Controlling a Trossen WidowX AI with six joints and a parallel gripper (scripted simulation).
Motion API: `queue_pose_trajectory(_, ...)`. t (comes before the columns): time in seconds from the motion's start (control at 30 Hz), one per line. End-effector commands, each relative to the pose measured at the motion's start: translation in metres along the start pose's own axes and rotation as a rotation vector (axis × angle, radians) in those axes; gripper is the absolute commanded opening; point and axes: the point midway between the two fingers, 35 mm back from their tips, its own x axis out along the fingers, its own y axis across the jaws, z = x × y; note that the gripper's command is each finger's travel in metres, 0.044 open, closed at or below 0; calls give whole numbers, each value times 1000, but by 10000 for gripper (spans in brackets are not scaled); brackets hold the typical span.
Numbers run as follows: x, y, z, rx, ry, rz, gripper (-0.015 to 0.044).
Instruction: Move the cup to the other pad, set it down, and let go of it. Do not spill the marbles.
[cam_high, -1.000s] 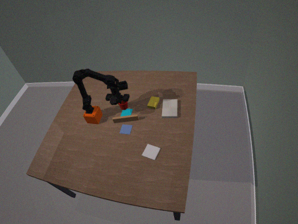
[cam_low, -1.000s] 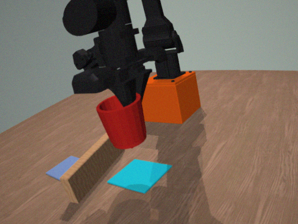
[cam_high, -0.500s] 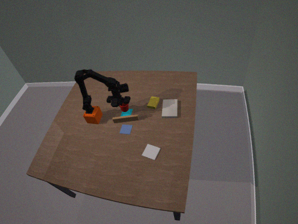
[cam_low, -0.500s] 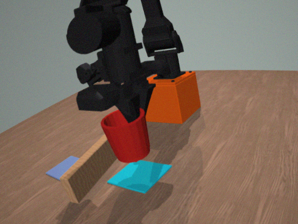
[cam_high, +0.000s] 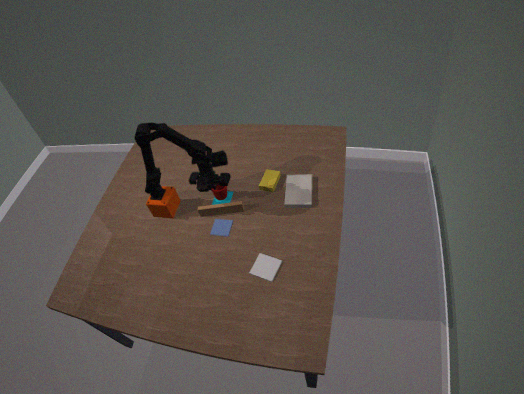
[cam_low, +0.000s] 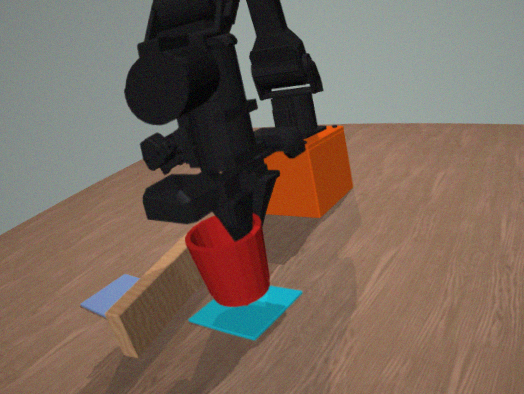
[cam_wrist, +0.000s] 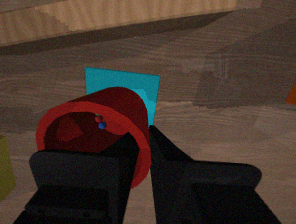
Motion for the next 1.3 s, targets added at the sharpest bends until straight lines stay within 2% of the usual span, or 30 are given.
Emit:
queue_pose_trajectory(0.0, 6, -1, -1, 6, 5, -1, 0)
queue_pose_trajectory(0.63, 12, -1, 0, 0, 0, -1, 0)
queue_pose_trajectory(0.8, 12, -1, 0, 0, 0, -1, 128)
queue_pose_trajectory(1.27, -1, 0, -1, 1, 1, -1, 128)
